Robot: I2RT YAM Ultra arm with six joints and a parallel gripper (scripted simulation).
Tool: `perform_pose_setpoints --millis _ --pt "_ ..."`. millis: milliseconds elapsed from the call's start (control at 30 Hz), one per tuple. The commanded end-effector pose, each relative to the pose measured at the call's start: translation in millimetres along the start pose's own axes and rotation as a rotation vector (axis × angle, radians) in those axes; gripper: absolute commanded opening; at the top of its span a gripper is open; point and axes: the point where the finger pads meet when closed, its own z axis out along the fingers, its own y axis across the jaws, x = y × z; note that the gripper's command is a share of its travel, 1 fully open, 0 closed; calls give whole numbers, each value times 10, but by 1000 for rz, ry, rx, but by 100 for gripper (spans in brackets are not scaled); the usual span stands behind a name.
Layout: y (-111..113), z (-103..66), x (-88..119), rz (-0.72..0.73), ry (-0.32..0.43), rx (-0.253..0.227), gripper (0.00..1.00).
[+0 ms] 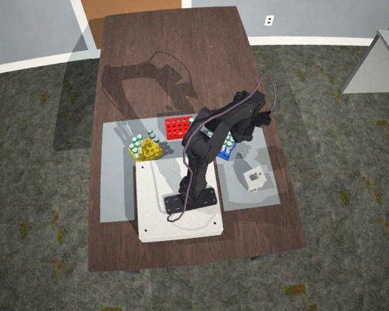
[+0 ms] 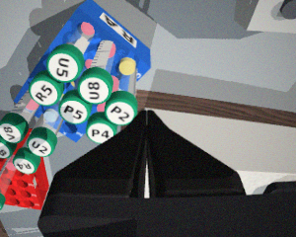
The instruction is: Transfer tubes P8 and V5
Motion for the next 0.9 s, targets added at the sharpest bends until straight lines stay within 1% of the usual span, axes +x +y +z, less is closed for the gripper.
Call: perform_pose_setpoints --millis 0,100,167,300,333,867 --pt "-92 -98 -148 -19 -45 -18 0" --pt "-173 -99 -248 -19 -45 -17 0" --pt "-233 -64 -281 -19 -34 -11 0" --pt "-229 -63 -278 -20 -32 -13 0" --pt "-173 -63 -246 -40 -31 -14 0" --pt "-201 -67 -263 -26 -33 -15 0"
